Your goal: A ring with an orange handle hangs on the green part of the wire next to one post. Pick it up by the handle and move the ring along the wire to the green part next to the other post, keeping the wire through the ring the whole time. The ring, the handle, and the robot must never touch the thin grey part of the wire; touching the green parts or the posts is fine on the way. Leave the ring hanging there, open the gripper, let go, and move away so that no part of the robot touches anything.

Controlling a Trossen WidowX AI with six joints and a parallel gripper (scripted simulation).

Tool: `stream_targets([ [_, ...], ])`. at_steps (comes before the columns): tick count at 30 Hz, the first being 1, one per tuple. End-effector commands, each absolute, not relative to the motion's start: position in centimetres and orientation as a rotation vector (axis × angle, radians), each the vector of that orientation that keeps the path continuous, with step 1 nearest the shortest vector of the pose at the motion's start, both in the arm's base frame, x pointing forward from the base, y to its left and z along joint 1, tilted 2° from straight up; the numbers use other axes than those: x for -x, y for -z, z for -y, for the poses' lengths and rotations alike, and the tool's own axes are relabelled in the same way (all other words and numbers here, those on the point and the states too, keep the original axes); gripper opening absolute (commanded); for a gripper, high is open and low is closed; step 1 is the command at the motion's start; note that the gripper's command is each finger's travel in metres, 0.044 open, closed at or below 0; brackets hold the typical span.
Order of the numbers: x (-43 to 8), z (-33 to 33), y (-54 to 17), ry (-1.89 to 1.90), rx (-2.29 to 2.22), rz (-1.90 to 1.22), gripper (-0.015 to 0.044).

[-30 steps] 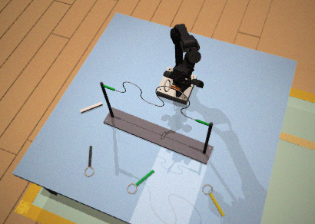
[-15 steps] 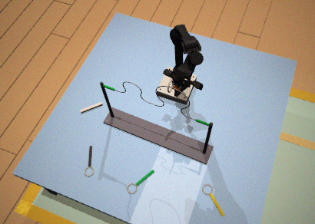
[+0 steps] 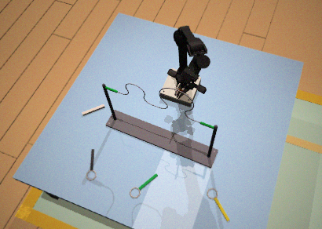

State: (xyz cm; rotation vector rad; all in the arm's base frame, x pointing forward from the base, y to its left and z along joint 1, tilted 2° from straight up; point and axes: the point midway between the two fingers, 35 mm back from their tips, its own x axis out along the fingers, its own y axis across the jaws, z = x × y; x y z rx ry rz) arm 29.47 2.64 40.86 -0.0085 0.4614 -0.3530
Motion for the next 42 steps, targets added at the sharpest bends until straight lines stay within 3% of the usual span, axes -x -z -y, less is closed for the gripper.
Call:
stream_targets([
  [1, -29.6, -2.5, -40.7, 0.372, 0.076, -0.471, -0.015],
  [42, -29.3, -1.0, -41.2, 0.498, 0.579, -0.481, -0.015],
])
